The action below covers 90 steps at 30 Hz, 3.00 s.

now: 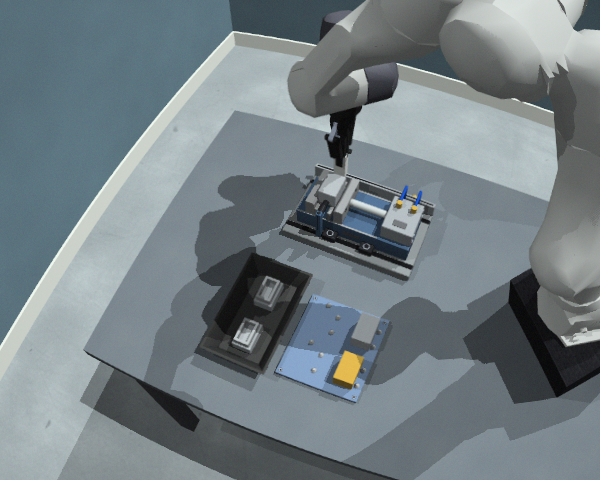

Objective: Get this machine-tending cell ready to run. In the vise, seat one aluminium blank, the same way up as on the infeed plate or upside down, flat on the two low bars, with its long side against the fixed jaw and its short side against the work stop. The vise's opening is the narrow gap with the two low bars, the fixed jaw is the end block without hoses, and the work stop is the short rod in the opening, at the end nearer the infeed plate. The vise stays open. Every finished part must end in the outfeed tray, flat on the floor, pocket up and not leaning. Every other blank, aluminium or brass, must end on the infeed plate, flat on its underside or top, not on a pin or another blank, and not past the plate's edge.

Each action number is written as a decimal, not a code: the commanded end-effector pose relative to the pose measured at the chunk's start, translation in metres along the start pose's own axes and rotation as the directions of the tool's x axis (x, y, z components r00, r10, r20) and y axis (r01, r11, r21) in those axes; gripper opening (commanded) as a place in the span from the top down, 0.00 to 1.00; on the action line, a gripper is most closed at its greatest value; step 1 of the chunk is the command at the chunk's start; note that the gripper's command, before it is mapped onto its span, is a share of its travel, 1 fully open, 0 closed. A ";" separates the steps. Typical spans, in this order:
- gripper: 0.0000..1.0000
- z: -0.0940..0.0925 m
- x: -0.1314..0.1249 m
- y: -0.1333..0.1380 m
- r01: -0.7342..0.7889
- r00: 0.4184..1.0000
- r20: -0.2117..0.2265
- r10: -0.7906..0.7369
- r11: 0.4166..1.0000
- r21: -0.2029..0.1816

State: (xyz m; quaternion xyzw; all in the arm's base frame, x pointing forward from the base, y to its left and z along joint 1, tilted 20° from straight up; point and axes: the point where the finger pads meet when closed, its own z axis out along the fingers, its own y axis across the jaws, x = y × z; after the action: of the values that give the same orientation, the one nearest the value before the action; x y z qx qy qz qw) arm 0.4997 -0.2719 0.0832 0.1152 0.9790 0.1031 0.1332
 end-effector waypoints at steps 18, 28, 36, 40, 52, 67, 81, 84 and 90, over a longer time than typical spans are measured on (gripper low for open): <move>1.00 0.000 -0.002 0.000 0.006 1.000 0.004 -0.006 1.000 0.001; 1.00 0.000 -0.002 0.000 0.006 1.000 0.004 -0.006 1.000 0.001; 1.00 0.000 -0.002 0.000 0.006 1.000 0.004 -0.006 1.000 0.001; 1.00 0.000 -0.002 0.001 0.006 1.000 0.004 -0.006 1.000 0.001; 1.00 0.000 -0.002 0.002 0.006 1.000 0.004 -0.006 1.000 0.001; 1.00 0.000 -0.002 0.006 0.006 1.000 0.004 -0.006 1.000 0.001; 1.00 0.000 -0.002 0.009 0.006 1.000 0.004 -0.006 1.000 0.001; 1.00 0.000 -0.002 0.010 0.006 1.000 0.004 -0.006 1.000 0.001; 1.00 0.000 -0.002 0.011 0.006 1.000 0.004 -0.006 1.000 0.001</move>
State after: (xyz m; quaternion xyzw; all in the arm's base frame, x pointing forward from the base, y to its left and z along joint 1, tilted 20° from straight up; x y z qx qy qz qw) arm 0.5020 -0.2639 0.0853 0.1099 0.9795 0.1020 0.1344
